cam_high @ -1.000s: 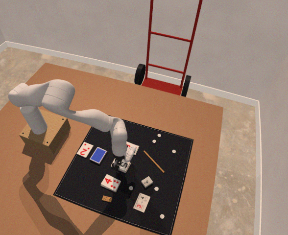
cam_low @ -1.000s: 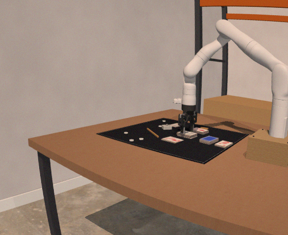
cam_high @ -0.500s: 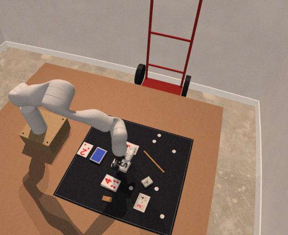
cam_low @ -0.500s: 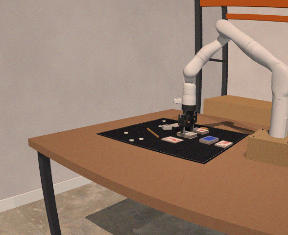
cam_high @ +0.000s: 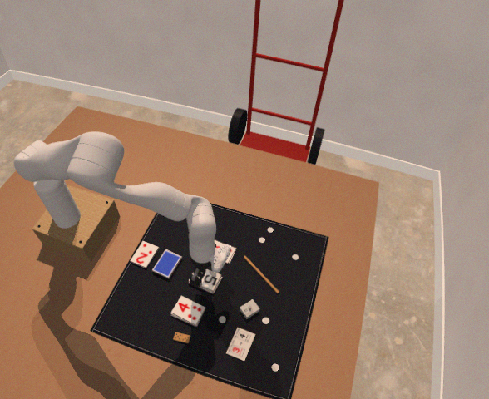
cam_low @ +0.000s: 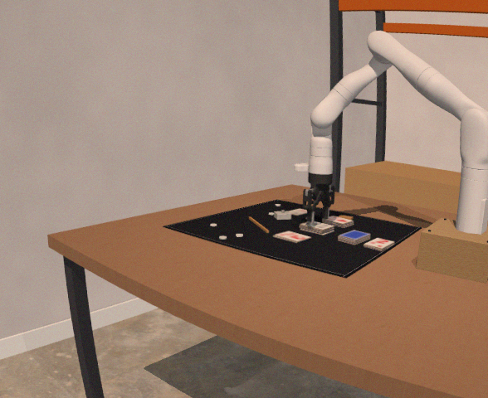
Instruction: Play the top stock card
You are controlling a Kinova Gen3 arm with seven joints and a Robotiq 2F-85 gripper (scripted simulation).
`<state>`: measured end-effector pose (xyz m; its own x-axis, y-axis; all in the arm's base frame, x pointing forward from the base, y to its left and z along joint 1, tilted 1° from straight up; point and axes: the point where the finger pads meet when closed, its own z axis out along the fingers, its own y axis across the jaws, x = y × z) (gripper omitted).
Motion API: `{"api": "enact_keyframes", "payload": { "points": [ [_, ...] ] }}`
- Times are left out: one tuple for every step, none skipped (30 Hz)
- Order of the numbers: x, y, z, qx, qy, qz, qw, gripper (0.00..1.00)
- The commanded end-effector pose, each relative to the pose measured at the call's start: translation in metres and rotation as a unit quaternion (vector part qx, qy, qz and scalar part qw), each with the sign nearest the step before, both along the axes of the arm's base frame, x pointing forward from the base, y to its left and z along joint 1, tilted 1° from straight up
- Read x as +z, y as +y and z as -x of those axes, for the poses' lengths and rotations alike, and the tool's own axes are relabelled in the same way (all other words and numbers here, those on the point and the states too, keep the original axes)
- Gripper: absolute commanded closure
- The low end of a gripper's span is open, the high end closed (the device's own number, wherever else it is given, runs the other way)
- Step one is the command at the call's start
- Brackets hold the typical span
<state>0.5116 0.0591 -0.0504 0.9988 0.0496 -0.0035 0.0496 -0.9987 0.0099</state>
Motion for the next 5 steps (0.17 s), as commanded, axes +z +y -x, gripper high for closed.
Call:
{"api": "enact_keyframes", "payload": {
  "points": [
    [0.016,-0.001,-0.005,-0.001,-0.007,0.000,1.000,0.15],
    [0.021,-0.001,-0.005,-0.001,-0.007,0.000,1.000,0.15],
    [0.026,-0.001,-0.004,-0.001,-0.007,0.000,1.000,0.15],
    [0.031,-0.001,-0.004,-0.001,-0.007,0.000,1.000,0.15],
    [0.036,-0.001,-0.004,-0.001,-0.007,0.000,1.000,0.15]
  ]
}}
